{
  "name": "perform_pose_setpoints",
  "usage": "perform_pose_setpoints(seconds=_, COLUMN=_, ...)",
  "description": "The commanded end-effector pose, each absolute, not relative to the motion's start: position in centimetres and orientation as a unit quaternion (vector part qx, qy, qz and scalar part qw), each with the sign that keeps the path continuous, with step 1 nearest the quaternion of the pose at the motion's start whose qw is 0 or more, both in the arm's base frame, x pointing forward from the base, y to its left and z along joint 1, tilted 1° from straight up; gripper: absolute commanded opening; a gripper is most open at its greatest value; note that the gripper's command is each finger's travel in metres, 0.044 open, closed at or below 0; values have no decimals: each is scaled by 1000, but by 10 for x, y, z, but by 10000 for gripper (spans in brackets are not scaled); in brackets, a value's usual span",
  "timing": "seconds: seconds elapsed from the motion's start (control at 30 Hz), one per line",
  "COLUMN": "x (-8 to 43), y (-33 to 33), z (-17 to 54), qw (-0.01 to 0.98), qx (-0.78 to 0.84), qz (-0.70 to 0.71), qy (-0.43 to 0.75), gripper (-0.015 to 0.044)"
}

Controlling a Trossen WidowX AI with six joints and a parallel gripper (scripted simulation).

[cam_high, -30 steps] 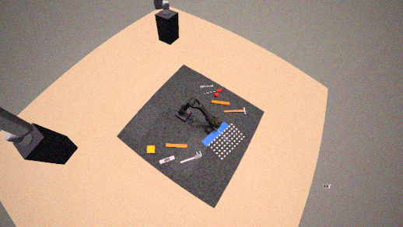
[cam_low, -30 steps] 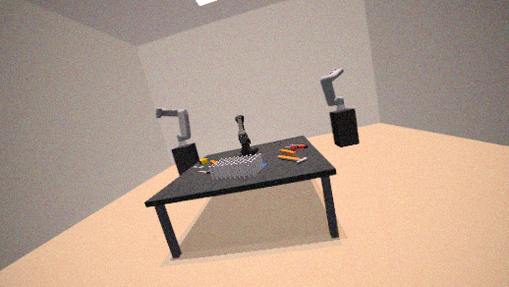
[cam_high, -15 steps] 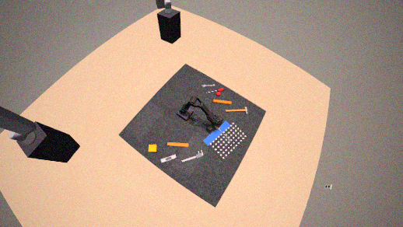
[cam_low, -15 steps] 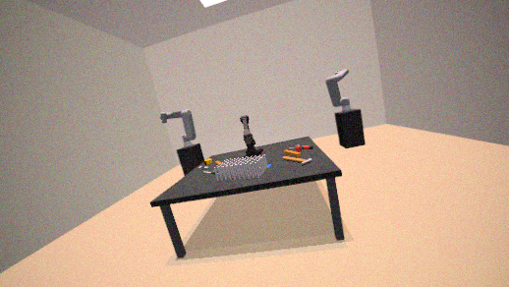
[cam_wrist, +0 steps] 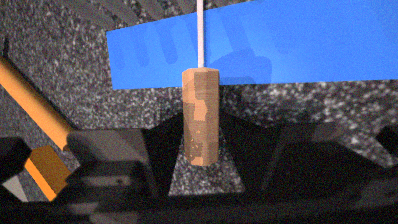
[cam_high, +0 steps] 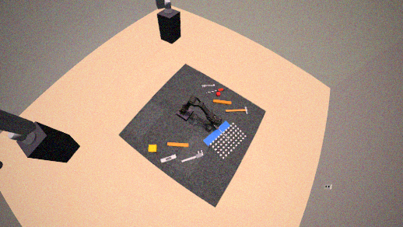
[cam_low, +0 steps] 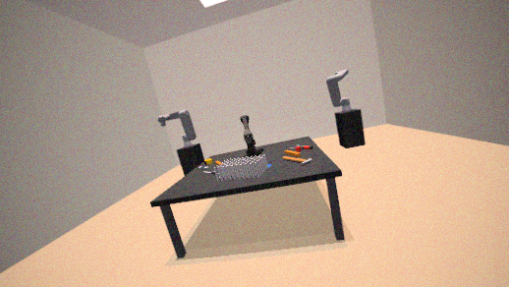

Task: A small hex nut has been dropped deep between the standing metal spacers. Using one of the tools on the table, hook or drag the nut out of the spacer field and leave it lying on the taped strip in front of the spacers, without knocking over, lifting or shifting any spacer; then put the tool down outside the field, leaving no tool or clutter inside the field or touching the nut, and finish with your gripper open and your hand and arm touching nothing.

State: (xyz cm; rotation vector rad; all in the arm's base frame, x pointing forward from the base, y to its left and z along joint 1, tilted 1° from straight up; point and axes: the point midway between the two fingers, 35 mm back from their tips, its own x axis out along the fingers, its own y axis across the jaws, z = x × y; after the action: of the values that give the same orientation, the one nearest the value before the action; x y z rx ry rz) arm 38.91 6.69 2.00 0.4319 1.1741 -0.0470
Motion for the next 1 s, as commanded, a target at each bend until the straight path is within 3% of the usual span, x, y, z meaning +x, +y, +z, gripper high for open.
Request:
perform_pose_setpoints(seconds=0.0, x=386, y=67, z=20, qw=811, qx=203, qz=-24, qy=548, gripper=0)
perform_pose_setpoints(seconds=0.97, x=370, y=72, z=19, qw=811, qx=203, qz=-24, qy=549, gripper=0)
